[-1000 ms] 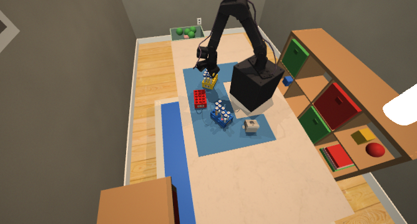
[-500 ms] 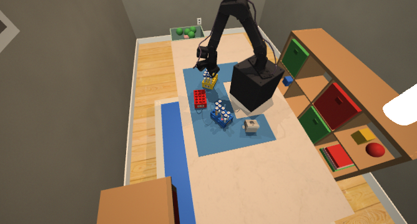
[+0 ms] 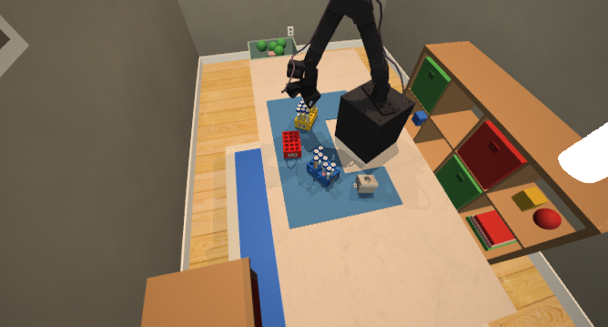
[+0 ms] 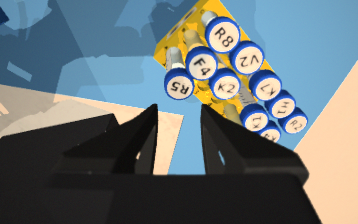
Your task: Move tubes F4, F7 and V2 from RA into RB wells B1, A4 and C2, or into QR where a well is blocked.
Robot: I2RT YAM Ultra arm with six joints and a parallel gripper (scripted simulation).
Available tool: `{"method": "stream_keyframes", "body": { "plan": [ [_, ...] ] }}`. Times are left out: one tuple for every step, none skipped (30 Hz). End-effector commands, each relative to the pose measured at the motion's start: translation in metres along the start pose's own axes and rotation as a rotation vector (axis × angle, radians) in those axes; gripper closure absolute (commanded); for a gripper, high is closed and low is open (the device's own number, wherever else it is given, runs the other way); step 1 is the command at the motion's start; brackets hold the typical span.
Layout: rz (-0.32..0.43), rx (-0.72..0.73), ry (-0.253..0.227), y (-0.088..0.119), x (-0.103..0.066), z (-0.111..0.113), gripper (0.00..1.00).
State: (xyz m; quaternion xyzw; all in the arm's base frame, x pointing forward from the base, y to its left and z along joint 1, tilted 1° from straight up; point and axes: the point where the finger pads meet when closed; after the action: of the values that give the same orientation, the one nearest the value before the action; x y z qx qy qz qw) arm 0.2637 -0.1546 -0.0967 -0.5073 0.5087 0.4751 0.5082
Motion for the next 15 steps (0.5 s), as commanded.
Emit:
{"method": "stream_keyframes", "body": {
  "plan": [
    [0.012, 0.005, -0.005, 0.003, -0.015, 0.003, 0.70],
    [0.018, 0.004, -0.008, 0.007, -0.016, 0.004, 0.70],
    [0.023, 0.004, -0.011, 0.010, -0.018, 0.005, 0.70],
    [0.023, 0.004, -0.011, 0.010, -0.018, 0.005, 0.70],
    [0.023, 0.004, -0.011, 0.010, -0.018, 0.005, 0.70],
    [0.024, 0.004, -0.012, 0.011, -0.021, 0.005, 0.70],
    [0.023, 0.005, -0.011, 0.011, -0.023, 0.005, 0.70],
    [0.017, 0.005, -0.008, 0.008, -0.027, 0.003, 0.70],
    [0.004, 0.005, -0.001, 0.003, -0.032, 0.000, 0.70],
    [-0.007, 0.006, 0.005, -0.002, -0.037, -0.003, 0.70],
    [-0.007, 0.006, 0.005, -0.002, -0.040, -0.003, 0.70],
    [-0.007, 0.006, 0.005, -0.002, -0.043, -0.004, 0.70],
    [-0.007, 0.006, 0.005, -0.002, -0.045, -0.004, 0.70],
    [-0.007, 0.006, 0.005, -0.003, -0.048, -0.004, 0.70],
    [-0.007, 0.006, 0.005, -0.003, -0.048, -0.005, 0.70]
  ]
}}
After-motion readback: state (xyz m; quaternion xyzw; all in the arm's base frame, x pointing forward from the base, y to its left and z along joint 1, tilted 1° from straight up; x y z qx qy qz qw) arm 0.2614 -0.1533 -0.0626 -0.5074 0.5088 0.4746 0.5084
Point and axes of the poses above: the point where the finger pads meet when closed, its own x axis out along the fingers, its own z axis across the jaws, y = z × x, and after that the axes turned 9 degrees about x, right-handed
